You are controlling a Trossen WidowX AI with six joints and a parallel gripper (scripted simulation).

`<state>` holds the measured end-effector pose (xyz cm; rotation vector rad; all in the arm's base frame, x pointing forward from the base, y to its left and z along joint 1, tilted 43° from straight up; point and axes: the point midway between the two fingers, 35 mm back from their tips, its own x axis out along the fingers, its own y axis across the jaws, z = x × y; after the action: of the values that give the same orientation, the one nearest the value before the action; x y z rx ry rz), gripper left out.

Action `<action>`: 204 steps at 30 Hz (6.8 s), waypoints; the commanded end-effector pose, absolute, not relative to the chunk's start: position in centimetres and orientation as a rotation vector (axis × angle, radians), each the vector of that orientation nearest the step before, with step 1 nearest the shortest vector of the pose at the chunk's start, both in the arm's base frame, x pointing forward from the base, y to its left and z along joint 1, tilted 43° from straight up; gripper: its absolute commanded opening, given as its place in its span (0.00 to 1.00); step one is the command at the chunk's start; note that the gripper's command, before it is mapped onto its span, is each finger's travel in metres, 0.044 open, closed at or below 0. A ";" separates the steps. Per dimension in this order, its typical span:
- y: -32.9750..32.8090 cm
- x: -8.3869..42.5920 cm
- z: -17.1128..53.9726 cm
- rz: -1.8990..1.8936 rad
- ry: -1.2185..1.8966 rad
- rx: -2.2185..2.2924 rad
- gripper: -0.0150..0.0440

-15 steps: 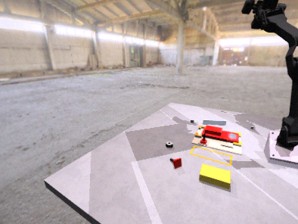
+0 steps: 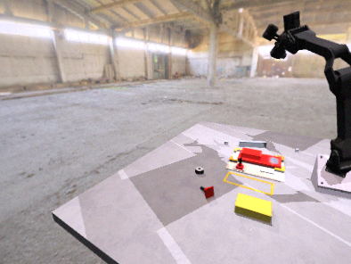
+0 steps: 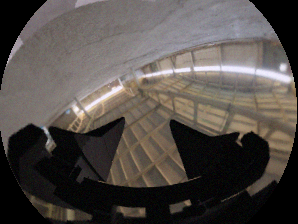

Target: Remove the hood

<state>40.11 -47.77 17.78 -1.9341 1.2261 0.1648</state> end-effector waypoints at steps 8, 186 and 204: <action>-36.3 43.5 6.6 0.431 1.043 -1.367 1.00; 0.7 33.1 -7.9 0.737 1.586 0.410 0.25; 0.0 33.3 -7.0 0.737 1.586 0.411 0.25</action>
<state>33.05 0.21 -7.35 0.4220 1.5917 0.7366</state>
